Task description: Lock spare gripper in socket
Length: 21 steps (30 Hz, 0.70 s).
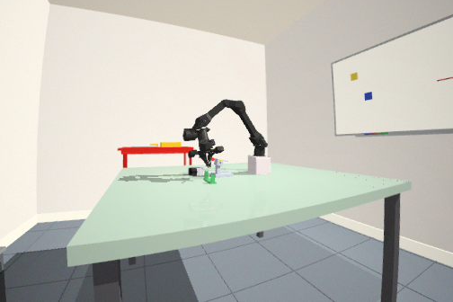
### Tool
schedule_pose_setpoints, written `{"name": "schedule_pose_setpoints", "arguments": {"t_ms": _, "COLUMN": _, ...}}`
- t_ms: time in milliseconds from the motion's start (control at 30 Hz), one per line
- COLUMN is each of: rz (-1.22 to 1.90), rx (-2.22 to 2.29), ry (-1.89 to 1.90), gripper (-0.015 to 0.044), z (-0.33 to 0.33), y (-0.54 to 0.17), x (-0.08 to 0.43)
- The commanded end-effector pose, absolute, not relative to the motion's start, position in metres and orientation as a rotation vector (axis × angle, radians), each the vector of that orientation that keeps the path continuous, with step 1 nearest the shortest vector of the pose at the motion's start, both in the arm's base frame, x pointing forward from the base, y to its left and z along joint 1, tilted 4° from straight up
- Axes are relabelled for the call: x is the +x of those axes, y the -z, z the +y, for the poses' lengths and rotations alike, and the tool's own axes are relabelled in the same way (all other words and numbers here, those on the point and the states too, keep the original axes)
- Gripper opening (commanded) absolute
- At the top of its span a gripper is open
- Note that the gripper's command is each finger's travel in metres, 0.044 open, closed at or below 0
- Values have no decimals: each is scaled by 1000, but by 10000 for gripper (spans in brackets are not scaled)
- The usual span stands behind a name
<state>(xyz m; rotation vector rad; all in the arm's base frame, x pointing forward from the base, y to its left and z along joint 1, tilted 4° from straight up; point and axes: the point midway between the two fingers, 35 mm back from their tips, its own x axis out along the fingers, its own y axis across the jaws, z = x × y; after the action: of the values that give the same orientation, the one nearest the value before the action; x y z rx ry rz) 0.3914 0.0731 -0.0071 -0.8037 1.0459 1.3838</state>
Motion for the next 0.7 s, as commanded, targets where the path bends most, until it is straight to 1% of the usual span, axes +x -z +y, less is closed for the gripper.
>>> {"name": "schedule_pose_setpoints", "arguments": {"t_ms": 0, "rz": 1037, "rx": -801, "ry": -1377, "gripper": 0, "z": 74, "y": 3, "x": 394}}
{"name": "schedule_pose_setpoints", "arguments": {"t_ms": 667, "rz": 1049, "rx": -800, "ry": -1384, "gripper": 0, "z": 76, "y": 33, "x": 394}}
